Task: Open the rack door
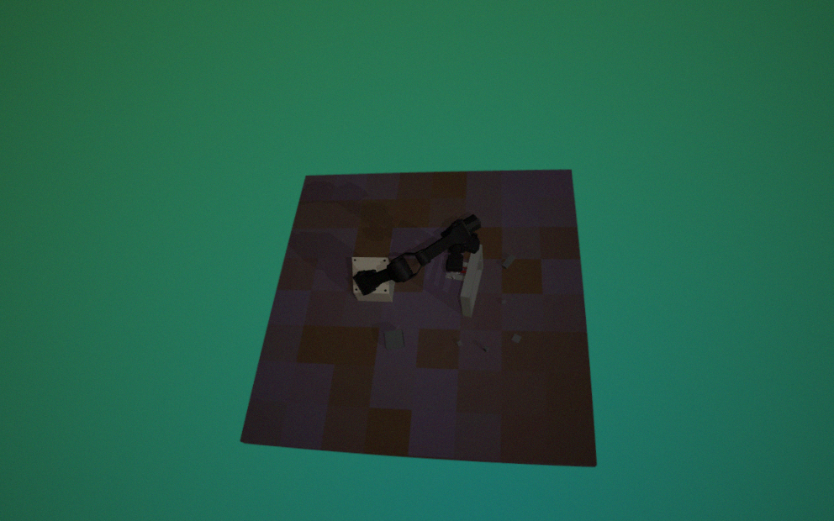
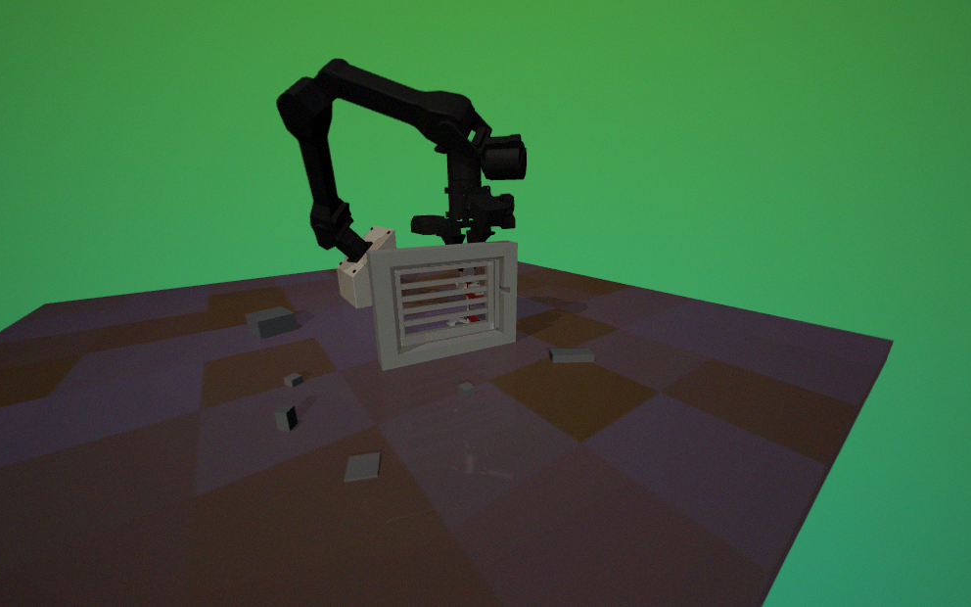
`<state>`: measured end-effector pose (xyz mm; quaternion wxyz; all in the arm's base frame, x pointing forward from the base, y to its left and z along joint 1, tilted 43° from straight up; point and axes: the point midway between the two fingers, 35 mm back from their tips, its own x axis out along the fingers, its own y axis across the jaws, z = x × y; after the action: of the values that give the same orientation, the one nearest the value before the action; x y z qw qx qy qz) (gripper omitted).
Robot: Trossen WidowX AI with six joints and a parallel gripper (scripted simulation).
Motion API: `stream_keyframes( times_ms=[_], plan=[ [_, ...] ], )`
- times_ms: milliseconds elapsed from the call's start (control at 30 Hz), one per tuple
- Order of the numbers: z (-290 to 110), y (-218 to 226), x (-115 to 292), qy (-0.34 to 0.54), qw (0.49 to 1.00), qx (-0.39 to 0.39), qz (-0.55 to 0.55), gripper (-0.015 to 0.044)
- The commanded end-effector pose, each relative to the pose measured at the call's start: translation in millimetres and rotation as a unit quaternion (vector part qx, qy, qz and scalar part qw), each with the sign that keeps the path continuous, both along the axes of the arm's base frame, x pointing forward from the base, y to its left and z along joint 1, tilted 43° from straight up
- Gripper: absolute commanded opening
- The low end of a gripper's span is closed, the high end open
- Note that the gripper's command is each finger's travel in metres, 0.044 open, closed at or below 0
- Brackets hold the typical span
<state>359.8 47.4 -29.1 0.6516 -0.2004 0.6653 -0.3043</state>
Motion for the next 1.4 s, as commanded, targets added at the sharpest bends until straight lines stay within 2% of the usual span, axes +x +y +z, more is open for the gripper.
stream_keyframes(
  times_ms=[0, 233, 500, 733, 1100, 1367],
  plan=[
    [-0.3, -0.5, 0.2, 0.056, 0.996, 0.006, 0.064, 0.0011],
    [-0.3, -0.5, 0.2, 0.169, 0.967, 0.017, 0.191, 0.0011],
    [-0.3, -0.4, 0.3, 0.291, 0.898, 0.030, 0.328, 0.0011],
    [-0.2, -0.4, 0.3, 0.389, 0.809, 0.040, 0.438, 0.0011],
    [-0.2, -0.3, 0.3, 0.512, 0.636, 0.053, 0.575, 0.0011],
    [-0.2, -0.3, 0.3, 0.514, 0.632, 0.053, 0.577, 0.0011]
  ],
)
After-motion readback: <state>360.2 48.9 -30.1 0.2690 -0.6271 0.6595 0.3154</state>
